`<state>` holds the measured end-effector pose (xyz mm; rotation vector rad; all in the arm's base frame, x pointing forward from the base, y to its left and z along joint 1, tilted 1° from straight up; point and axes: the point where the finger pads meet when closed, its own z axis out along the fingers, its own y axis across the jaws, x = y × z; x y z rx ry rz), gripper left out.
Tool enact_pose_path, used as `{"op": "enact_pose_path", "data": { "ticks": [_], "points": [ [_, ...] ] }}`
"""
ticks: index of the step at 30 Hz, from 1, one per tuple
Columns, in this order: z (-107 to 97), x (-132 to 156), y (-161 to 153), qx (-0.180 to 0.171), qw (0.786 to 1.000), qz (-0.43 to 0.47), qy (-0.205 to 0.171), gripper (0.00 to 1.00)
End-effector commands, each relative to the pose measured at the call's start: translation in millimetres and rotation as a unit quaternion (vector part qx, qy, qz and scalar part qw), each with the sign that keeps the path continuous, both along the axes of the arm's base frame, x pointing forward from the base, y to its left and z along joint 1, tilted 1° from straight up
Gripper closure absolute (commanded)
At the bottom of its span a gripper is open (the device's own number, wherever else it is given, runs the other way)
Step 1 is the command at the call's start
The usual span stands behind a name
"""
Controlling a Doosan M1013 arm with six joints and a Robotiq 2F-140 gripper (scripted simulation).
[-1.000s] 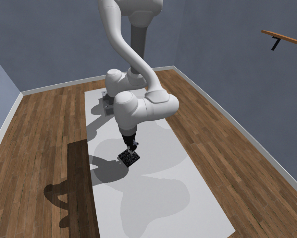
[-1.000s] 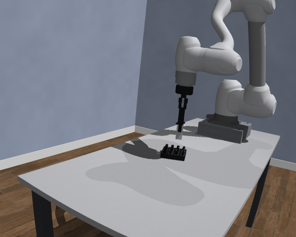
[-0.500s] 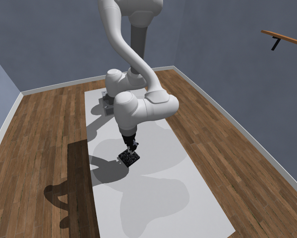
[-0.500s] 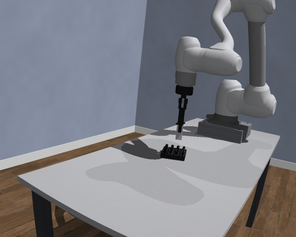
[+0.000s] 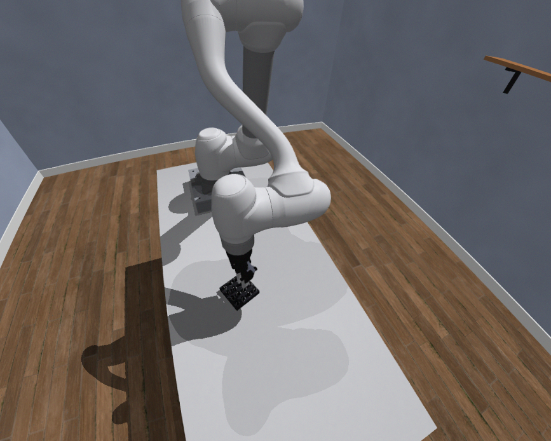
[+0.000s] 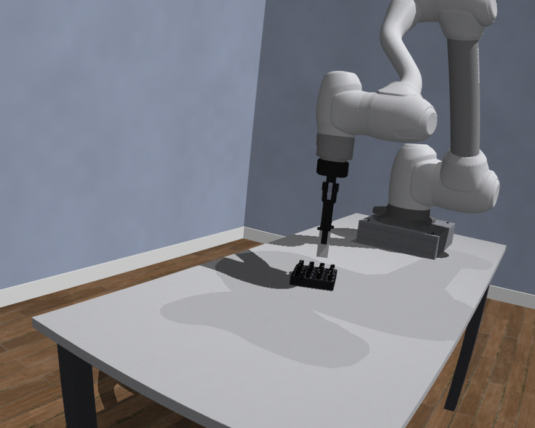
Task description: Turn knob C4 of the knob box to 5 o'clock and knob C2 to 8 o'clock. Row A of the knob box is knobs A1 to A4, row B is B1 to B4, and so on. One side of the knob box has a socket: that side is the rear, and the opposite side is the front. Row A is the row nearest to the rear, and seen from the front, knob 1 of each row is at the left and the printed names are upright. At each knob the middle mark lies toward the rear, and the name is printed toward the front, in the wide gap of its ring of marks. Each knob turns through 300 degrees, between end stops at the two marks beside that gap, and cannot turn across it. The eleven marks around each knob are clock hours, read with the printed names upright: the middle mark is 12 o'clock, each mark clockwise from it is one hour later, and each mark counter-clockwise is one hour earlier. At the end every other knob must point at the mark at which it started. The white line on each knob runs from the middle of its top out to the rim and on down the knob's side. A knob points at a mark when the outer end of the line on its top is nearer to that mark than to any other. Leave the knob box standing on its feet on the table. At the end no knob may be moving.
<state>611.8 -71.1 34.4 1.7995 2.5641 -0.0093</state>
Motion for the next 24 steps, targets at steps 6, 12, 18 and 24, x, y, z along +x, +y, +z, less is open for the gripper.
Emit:
{"op": "enact_pose_path", "data": {
  "ticks": [6, 12, 18, 24],
  "points": [
    [-10, 0, 0, 0.000, 1.000, 0.000, 0.000, 0.88],
    [-18, 0, 0, 0.000, 1.000, 0.000, 0.000, 0.88],
    [-22, 0, 0, 0.000, 1.000, 0.000, 0.000, 0.88],
    [-27, 0, 0, 0.000, 1.000, 0.000, 0.000, 0.88]
  ]
}}
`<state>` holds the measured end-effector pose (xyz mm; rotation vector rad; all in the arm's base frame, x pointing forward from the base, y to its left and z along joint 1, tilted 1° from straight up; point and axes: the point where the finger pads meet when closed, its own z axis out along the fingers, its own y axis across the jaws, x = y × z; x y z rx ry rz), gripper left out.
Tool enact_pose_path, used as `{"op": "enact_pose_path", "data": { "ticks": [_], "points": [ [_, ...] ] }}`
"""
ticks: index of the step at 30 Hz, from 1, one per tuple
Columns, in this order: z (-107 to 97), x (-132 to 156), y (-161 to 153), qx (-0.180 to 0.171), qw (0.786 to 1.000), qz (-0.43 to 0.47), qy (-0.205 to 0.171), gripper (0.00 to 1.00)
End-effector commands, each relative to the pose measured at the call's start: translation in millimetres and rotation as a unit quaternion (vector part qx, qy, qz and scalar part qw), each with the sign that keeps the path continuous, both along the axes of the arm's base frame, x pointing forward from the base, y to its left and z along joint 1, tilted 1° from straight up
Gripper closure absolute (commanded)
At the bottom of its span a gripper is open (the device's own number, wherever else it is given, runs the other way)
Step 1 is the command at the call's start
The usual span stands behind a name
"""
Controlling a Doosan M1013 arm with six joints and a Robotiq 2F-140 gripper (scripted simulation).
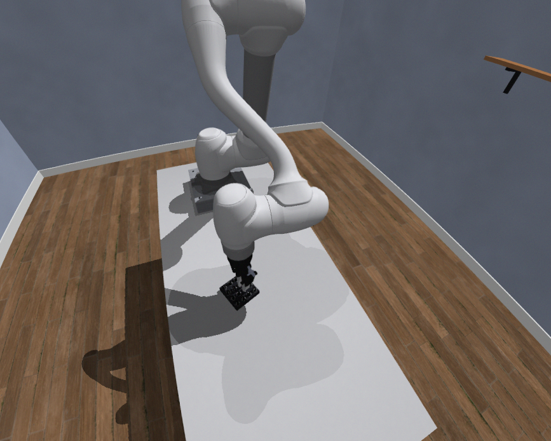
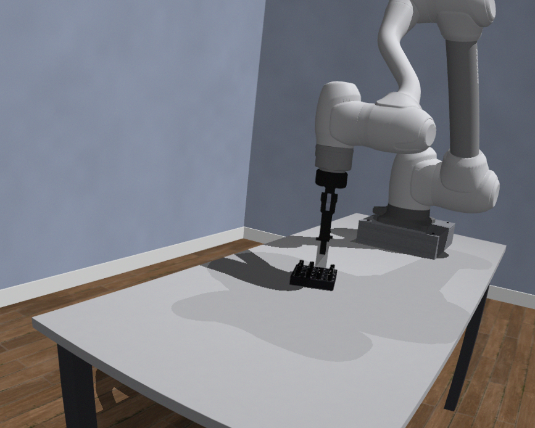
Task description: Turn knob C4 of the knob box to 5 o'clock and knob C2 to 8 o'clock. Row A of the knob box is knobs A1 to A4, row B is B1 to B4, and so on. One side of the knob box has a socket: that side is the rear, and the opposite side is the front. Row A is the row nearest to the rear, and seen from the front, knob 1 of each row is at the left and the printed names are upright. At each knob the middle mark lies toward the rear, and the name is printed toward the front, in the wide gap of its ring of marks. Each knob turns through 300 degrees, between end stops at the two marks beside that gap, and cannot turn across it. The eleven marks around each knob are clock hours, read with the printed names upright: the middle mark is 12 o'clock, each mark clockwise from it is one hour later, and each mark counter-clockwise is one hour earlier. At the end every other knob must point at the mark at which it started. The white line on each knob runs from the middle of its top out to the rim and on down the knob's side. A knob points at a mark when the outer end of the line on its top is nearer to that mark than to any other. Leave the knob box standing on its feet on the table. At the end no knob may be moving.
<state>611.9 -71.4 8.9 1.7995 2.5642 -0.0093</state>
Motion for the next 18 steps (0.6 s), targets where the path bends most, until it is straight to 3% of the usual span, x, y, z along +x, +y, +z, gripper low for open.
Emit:
{"op": "enact_pose_path", "data": {
  "ticks": [1, 18],
  "points": [
    [-2.1, 0.0, 0.0, 0.000, 1.000, 0.000, 0.000, 0.88],
    [-4.8, 0.0, 0.0, 0.000, 1.000, 0.000, 0.000, 0.88]
  ]
}}
